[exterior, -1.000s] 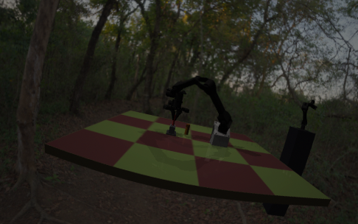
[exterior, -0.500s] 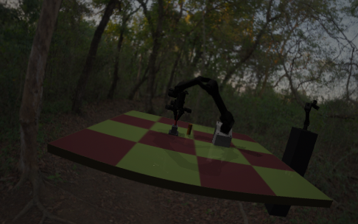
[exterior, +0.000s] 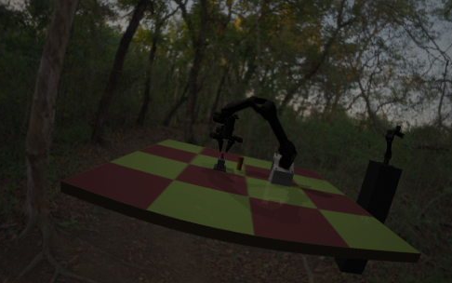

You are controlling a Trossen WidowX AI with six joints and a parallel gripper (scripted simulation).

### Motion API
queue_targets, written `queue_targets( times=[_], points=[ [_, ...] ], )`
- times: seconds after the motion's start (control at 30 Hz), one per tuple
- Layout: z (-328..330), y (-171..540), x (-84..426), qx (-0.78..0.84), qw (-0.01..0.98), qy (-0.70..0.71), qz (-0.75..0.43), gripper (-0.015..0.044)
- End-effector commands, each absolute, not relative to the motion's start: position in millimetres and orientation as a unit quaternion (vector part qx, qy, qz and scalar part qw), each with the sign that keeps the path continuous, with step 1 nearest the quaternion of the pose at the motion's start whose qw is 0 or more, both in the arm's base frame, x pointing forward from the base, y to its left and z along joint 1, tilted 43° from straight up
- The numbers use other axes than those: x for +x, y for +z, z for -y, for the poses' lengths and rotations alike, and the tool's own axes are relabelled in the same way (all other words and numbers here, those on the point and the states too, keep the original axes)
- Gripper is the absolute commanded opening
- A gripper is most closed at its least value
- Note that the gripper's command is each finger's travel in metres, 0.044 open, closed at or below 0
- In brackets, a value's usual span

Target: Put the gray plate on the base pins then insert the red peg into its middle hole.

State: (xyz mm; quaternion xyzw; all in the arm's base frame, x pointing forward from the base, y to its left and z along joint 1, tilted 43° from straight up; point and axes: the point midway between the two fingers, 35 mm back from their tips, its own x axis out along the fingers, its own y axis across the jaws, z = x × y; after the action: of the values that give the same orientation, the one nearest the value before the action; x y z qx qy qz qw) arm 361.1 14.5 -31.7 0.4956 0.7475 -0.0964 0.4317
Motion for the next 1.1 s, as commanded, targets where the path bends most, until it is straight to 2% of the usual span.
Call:
queue_targets(
  times=[0.0,1.07],
  points=[
    [-14.4,-31.7,361.2,0.496,0.432,-0.096,-0.747,0.015],
    [-0.6,-15.7,361.5,0.499,0.428,-0.098,-0.747,0.015]
  ],
)
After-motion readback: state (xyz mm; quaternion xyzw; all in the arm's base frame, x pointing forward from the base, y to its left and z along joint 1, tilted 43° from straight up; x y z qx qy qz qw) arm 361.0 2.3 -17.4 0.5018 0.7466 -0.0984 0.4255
